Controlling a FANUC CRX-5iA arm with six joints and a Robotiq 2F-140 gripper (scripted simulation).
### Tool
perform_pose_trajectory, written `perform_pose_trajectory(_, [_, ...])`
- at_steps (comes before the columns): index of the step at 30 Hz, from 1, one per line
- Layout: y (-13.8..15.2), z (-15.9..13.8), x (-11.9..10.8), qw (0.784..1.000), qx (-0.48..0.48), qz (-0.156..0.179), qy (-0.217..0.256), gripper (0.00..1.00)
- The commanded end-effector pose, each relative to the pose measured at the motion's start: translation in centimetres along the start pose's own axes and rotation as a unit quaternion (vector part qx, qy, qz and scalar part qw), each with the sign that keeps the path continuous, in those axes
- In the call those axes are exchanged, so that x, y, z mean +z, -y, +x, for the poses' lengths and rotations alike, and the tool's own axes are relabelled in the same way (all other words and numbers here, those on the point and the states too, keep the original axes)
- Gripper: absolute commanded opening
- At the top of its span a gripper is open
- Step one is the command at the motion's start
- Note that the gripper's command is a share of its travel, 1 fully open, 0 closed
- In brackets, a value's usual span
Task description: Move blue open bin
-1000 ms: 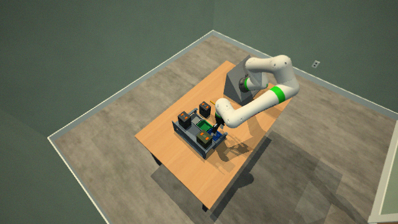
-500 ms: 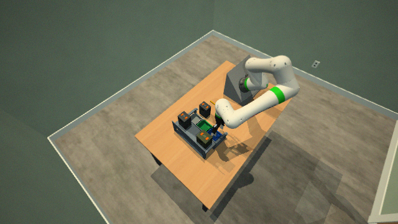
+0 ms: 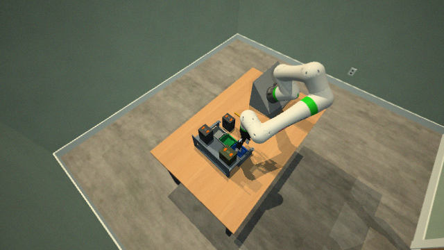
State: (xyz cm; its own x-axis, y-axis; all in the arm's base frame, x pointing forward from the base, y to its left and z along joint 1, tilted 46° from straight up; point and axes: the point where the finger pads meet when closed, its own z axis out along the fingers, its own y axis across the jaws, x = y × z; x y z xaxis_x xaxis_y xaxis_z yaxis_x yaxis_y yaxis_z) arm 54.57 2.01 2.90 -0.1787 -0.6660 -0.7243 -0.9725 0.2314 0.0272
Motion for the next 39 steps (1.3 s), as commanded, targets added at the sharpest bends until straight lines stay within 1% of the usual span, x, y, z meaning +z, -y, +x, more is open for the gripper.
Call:
perform_pose_trajectory(1, [0.02, 0.01, -0.03, 1.000, 0.000, 0.000, 0.000, 0.57])
perform_pose_trajectory(8, [0.02, 0.01, -0.03, 1.000, 0.000, 0.000, 0.000, 0.57])
perform_pose_trajectory(9, [0.02, 0.01, -0.03, 1.000, 0.000, 0.000, 0.000, 0.00])
perform_pose_trajectory(39, [0.02, 0.01, -0.04, 1.000, 0.000, 0.000, 0.000, 0.00])
